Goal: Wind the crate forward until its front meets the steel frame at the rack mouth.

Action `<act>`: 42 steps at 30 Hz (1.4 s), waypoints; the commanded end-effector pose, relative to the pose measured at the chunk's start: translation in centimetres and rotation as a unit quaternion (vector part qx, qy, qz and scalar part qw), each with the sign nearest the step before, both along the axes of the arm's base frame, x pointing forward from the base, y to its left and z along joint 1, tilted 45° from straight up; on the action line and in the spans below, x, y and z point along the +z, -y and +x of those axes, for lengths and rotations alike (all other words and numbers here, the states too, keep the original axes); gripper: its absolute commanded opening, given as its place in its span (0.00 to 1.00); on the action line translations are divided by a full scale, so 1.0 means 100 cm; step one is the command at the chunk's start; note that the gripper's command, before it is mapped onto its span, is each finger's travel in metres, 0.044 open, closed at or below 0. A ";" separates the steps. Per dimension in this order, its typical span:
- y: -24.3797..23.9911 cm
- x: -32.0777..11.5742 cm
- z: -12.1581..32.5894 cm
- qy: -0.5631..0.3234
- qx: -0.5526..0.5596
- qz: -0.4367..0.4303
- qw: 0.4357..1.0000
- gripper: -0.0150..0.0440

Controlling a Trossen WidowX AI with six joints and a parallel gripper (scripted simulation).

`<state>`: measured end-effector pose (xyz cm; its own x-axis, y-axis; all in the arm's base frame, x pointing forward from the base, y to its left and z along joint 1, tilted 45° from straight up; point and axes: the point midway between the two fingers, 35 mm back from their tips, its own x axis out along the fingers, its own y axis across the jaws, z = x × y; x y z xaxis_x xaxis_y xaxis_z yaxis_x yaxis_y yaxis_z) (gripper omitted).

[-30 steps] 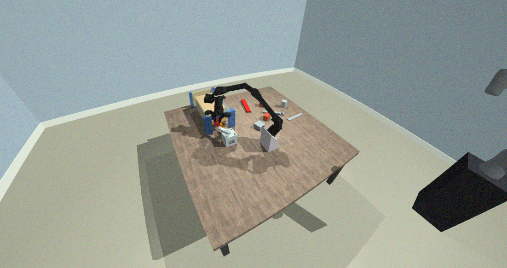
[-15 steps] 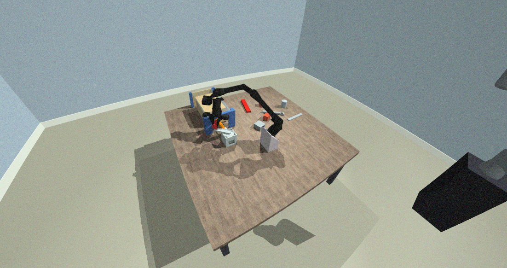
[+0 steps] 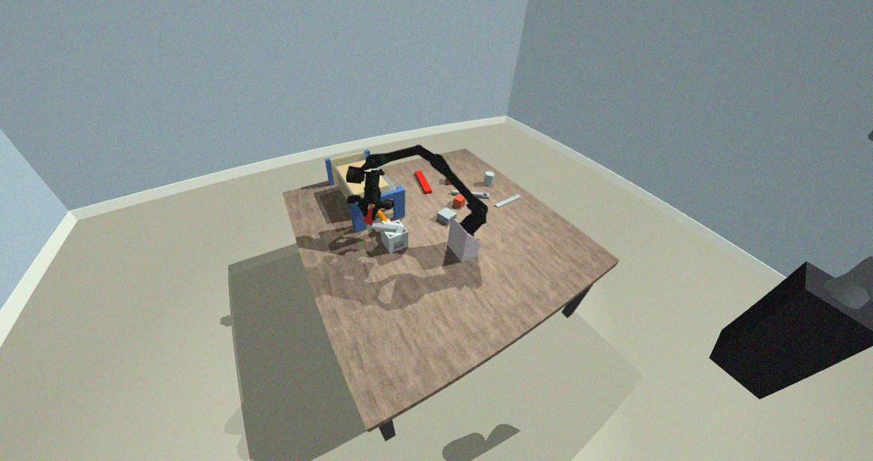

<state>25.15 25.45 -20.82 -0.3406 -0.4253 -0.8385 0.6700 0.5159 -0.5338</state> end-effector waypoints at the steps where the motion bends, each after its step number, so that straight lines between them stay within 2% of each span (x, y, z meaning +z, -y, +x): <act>1: -0.010 -0.008 -0.023 -0.018 0.003 0.008 1.000 0.25; 42: -0.014 -0.007 -0.089 -0.020 0.003 0.009 1.000 0.25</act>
